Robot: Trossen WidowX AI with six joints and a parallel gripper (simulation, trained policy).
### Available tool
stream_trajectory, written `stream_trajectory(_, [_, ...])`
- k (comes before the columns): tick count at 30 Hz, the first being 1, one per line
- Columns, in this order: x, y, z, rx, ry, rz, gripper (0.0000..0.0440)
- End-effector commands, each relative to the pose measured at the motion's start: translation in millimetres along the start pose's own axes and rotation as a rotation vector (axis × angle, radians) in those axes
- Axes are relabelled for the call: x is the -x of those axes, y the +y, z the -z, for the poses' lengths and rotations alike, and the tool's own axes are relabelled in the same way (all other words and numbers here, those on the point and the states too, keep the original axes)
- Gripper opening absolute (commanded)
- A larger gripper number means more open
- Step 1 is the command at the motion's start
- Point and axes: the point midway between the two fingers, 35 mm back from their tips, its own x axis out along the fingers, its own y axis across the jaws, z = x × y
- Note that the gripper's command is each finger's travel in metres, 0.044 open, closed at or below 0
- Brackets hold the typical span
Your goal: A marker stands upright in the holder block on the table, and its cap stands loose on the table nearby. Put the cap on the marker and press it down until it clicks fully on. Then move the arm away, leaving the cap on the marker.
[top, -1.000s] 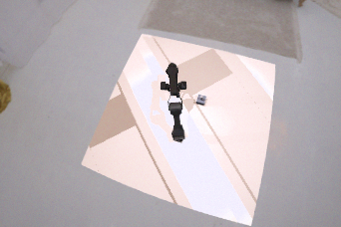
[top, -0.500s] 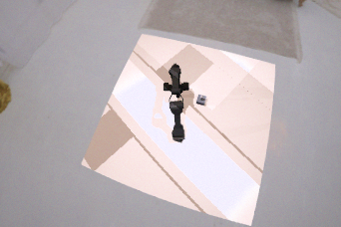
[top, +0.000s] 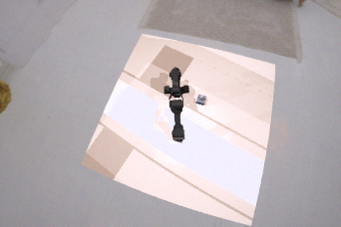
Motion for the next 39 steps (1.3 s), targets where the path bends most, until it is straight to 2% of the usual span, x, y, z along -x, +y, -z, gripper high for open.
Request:
stream_trajectory(1, [-7.2, 1.0, -2.4, 0.008, -0.01, -0.012, 0.0223])
stream_trajectory(7, [1.1, 1.3, -3.1, 0.012, 0.018, -0.024, 0.0077])
stream_trajectory(11, [12.6, 5.6, -1.5, 0.005, 0.046, -0.036, 0.0062])
stream_trajectory(25, [61.4, 26.5, -1.4, -0.052, 0.133, -0.045, 0.0051])
stream_trajectory(39, [86.5, 67.0, -11.7, -0.173, 0.157, -0.03, 0.0036])
